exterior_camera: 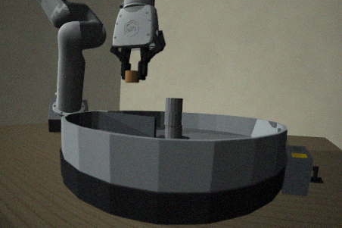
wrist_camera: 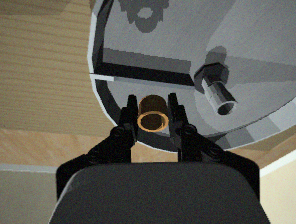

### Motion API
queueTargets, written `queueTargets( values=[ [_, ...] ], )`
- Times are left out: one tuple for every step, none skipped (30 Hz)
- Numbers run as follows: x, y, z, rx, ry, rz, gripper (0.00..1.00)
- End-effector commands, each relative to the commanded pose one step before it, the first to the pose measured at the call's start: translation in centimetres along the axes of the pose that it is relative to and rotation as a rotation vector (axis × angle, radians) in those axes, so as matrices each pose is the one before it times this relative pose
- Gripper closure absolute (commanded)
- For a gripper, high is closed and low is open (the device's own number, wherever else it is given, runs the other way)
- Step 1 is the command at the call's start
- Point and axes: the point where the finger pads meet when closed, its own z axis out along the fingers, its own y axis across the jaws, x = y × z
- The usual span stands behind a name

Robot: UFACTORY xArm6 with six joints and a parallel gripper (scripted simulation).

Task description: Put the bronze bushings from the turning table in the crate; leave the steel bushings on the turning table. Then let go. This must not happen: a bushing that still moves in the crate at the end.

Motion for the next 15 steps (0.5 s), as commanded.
queueTargets(
  values=[
    [2.800, 1.961, -0.021, 0.00244, -0.00816, 0.00357, 1.00],
    [0.757, 0.468, 0.000, -0.00001, -0.00001, 0.00000, 1.00],
    [0.804, 0.497, 0.000, 0.00000, 0.00000, 0.00000, 1.00],
    [0.784, 0.486, 0.000, 0.00001, 0.00001, 0.00001, 1.00],
    [0.639, 0.399, 0.000, 0.00004, 0.00002, 0.00002, 1.00],
    [0.673, 0.417, 0.000, 0.00000, 0.00000, 0.00000, 1.00],
    [0.000, 0.000, 0.000, 0.00000, 0.00000, 0.00000, 1.00],
    [0.000, 0.000, 0.000, 0.00000, 0.00000, 0.00000, 1.00],
    [0.986, 0.610, 0.000, 0.00000, 0.00000, 0.00000, 1.00],
    [1.041, 0.644, 0.000, -0.00001, 0.00000, 0.00000, 1.00],
    [0.815, 0.500, 0.001, -0.00003, -0.00002, -0.00001, 1.00],
    [0.511, 0.320, -0.001, 0.00002, 0.00001, 0.00001, 1.00],
    [0.663, 0.407, 0.000, -0.00002, -0.00001, -0.00001, 1.00],
    [0.719, 0.443, 0.001, -0.00001, -0.00001, 0.00000, 1.00],
    [0.714, 0.445, -0.001, 0.00002, 0.00001, 0.00001, 1.00]
  ],
)
